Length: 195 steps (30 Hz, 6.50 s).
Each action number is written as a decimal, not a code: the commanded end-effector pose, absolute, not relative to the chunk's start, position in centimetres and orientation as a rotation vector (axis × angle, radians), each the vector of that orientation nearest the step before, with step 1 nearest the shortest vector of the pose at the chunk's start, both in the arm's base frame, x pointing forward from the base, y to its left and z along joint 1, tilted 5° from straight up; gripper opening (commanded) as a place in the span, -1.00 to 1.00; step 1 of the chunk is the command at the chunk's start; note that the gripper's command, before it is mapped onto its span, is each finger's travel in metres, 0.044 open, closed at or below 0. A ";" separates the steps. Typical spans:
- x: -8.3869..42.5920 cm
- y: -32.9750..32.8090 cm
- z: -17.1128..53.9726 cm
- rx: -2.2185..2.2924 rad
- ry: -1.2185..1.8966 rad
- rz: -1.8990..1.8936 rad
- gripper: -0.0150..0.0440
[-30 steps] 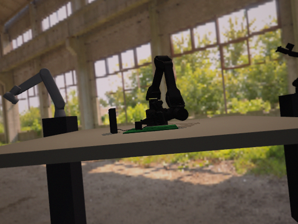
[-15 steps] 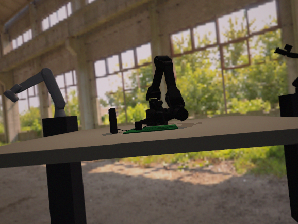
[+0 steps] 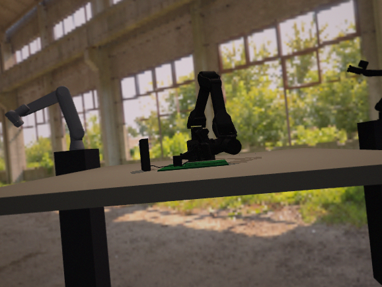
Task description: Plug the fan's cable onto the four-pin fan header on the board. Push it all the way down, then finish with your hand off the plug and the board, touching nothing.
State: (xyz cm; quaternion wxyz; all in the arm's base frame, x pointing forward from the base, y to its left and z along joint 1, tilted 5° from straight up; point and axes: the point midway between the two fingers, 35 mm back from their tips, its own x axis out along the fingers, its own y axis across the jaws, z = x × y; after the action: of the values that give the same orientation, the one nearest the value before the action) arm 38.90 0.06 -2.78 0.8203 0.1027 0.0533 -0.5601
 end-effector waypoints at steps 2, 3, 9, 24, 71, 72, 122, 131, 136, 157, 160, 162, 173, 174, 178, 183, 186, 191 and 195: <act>38.9 0.1 -2.8 0.219 0.114 -1.192 -0.14; 38.9 0.1 -2.8 0.219 0.114 -1.192 -0.05; 38.9 0.1 -2.8 0.219 0.114 -1.192 -0.02; 38.9 0.1 -2.8 0.219 0.114 -1.192 -0.02; 35.2 8.1 3.1 0.224 0.121 -1.192 -0.02; 35.2 8.1 3.1 0.224 0.124 -1.195 0.07; 34.4 3.7 5.2 0.800 1.131 -1.261 1.00; 35.3 3.9 6.9 0.917 1.240 -1.074 1.00; 35.9 4.0 8.0 0.974 1.279 -0.951 1.00; 37.6 1.1 9.9 0.100 1.496 -0.094 1.00; 37.9 0.3 10.3 -0.115 1.492 0.113 1.00; 38.0 -0.2 10.6 -0.259 1.477 0.250 1.00; 38.7 -2.3 11.7 -0.790 1.338 0.749 1.00; 38.7 -2.5 11.8 -0.832 1.321 0.788 1.00; 38.9 -3.1 12.1 -1.006 1.243 0.948 1.00; 39.0 -3.9 12.5 -1.222 1.124 1.143 1.00; 39.1 -4.4 12.8 -1.350 1.040 1.256 1.00; 39.2 -4.8 13.0 -1.488 0.940 1.377 1.00; 39.2 -4.8 13.0 -1.488 0.940 1.377 1.00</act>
State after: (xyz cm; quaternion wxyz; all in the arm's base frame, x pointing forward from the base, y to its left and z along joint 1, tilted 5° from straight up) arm 38.71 -3.72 13.00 0.5448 -0.5088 0.4831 0.4593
